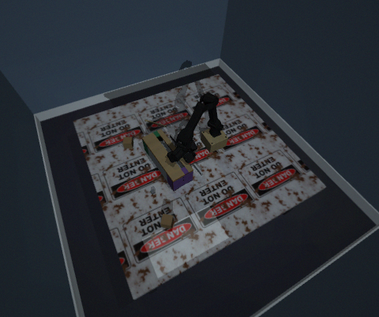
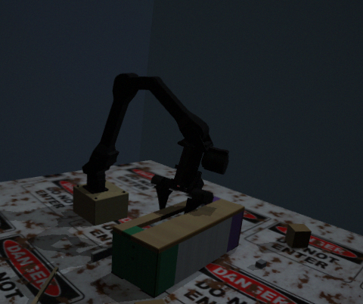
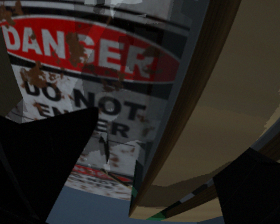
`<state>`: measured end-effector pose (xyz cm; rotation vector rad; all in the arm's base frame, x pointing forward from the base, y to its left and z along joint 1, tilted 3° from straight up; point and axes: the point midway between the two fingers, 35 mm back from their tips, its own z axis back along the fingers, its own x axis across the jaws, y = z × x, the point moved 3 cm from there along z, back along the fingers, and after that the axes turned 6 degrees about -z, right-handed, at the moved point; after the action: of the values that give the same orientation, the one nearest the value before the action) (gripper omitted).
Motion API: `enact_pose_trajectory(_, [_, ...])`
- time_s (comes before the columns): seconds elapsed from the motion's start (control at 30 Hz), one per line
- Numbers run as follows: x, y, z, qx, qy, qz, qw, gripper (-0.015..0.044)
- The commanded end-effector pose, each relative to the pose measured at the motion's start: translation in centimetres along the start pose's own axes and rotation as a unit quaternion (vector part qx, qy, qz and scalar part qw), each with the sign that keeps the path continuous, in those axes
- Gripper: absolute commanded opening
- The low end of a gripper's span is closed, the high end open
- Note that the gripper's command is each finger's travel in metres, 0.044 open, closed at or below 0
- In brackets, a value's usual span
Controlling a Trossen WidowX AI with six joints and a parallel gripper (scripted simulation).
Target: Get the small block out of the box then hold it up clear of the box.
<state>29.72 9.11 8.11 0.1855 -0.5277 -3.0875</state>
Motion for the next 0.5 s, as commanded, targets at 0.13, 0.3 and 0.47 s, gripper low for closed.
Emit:
enact_pose_trajectory(0.13, [-0.1, 0.4, -0.1, 0.000, 0.000, 0.000, 1.000, 0.0400])
enact_pose_trajectory(0.3, [-0.2, 1.8, -0.6, 0.001, 0.000, 0.000, 1.000, 0.0400])
enact_pose_trajectory(0.47, [-0.3, 2.9, -1.0, 0.002, 0.000, 0.000, 1.000, 0.0400])
